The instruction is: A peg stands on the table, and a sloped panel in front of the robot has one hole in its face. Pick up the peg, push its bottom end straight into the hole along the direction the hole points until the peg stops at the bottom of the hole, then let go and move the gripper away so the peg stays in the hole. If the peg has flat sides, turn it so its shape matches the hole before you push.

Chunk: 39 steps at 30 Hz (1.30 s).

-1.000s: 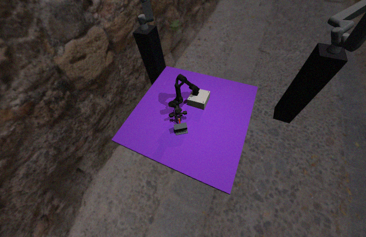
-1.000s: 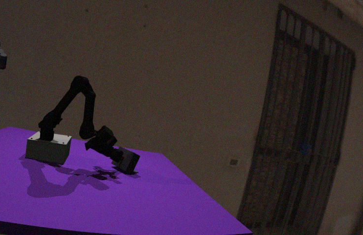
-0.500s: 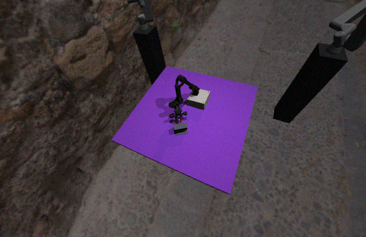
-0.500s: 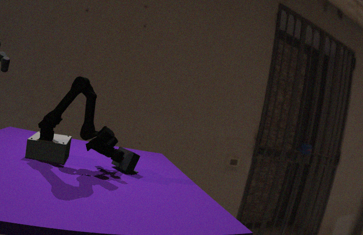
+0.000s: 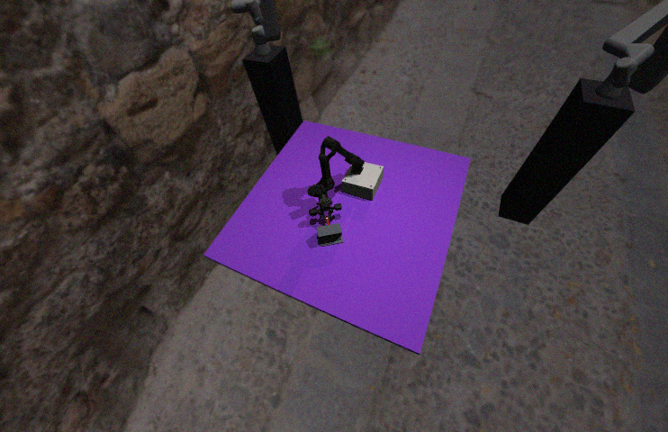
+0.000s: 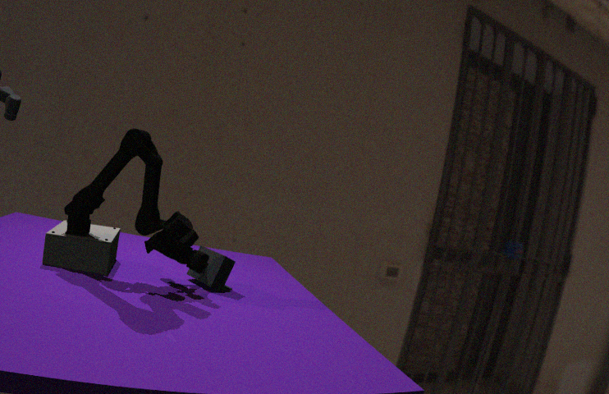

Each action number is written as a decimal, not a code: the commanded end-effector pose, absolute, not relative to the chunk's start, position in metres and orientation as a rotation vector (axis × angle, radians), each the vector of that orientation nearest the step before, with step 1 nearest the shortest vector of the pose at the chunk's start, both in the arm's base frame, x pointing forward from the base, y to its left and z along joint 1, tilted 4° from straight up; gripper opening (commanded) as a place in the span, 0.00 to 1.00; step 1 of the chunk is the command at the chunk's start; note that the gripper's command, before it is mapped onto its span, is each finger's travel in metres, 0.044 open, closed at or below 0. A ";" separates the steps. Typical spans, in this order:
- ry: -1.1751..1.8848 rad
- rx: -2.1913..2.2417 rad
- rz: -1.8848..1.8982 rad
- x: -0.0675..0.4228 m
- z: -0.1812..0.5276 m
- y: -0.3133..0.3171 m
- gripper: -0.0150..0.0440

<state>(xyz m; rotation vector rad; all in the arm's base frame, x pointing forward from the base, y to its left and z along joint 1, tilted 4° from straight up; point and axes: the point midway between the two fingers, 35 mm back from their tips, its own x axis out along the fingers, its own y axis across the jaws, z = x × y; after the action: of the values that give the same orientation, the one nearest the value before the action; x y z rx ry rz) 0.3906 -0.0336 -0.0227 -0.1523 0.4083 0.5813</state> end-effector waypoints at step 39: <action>0.423 -0.163 0.581 0.361 -0.009 -0.061 1.00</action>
<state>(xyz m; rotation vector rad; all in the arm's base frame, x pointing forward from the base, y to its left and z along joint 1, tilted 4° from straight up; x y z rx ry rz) 0.3661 -0.0574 -0.0140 -0.1582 0.4293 0.5784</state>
